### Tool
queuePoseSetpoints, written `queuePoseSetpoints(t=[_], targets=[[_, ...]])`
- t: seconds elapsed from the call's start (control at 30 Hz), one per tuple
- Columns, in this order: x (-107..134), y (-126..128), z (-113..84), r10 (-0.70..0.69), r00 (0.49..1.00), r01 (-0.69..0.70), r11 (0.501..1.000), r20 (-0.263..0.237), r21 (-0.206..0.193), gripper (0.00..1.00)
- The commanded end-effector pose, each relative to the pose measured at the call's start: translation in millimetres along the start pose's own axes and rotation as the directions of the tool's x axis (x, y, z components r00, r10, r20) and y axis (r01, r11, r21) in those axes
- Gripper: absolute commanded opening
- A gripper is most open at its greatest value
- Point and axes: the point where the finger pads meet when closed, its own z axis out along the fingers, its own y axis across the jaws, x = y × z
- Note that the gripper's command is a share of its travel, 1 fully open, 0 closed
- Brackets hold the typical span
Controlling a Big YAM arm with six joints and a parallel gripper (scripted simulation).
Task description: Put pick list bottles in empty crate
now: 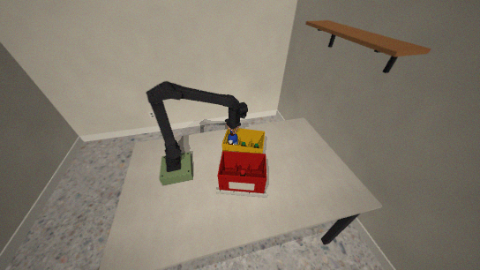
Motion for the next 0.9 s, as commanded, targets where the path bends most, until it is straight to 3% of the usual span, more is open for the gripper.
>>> queuePoseSetpoints(t=[0.0, 0.17, 0.87], targets=[[-16.5, -0.6, -28.0, 0.006, 0.997, -0.007, 1.0, 0.074, 0.016, 0.0], [-24.1, -2.0, -36.2, 0.005, 0.996, -0.007, 1.0, 0.092, 0.02, 0.0], [-25.5, -1.6, -37.2, 0.004, 0.997, -0.006, 1.0, 0.082, 0.018, 0.0]])
